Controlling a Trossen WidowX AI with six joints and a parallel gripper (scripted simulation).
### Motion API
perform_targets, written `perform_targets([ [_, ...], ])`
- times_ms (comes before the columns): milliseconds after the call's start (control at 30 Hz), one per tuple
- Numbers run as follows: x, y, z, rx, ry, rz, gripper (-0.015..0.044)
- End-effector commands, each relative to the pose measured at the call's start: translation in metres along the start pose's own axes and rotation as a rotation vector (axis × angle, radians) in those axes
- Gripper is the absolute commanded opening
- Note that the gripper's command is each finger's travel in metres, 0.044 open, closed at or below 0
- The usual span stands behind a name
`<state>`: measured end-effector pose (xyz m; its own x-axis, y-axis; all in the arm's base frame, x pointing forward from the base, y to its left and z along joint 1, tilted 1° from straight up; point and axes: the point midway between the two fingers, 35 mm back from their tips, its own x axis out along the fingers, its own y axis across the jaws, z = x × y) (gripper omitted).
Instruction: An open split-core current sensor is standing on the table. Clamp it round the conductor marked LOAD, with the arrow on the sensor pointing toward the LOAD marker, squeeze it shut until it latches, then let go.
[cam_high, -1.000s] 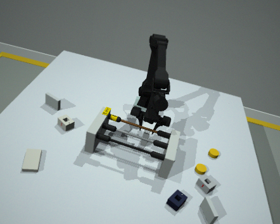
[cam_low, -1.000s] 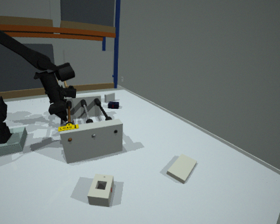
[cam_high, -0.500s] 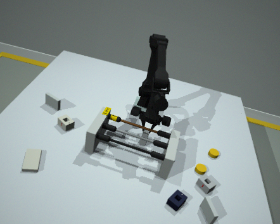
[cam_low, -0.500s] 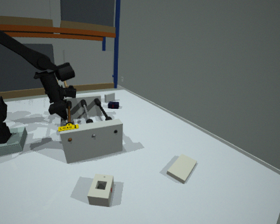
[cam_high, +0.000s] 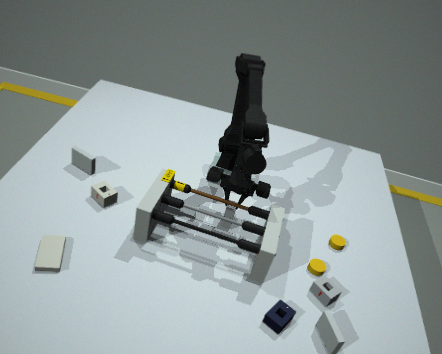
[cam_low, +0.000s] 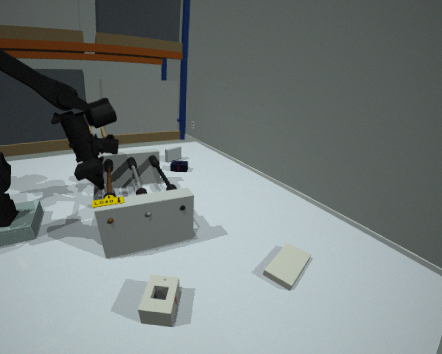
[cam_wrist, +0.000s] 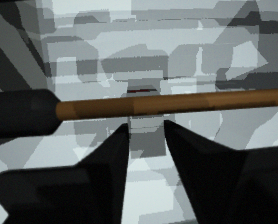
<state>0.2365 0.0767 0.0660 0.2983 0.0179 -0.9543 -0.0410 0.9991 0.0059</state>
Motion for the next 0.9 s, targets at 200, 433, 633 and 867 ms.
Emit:
perform_targets([
  [200,-0.012,0.002,-0.036,0.002,0.002,0.001,0.0000],
  [433,-0.016,0.001,-0.060,0.002,0.003,0.001,0.0000],
  [633,-0.015,0.001,-0.061,0.002,0.003,0.001,0.0000],
  [867,-0.015,0.001,-0.061,-0.003,0.008,0.003,0.0131],
])
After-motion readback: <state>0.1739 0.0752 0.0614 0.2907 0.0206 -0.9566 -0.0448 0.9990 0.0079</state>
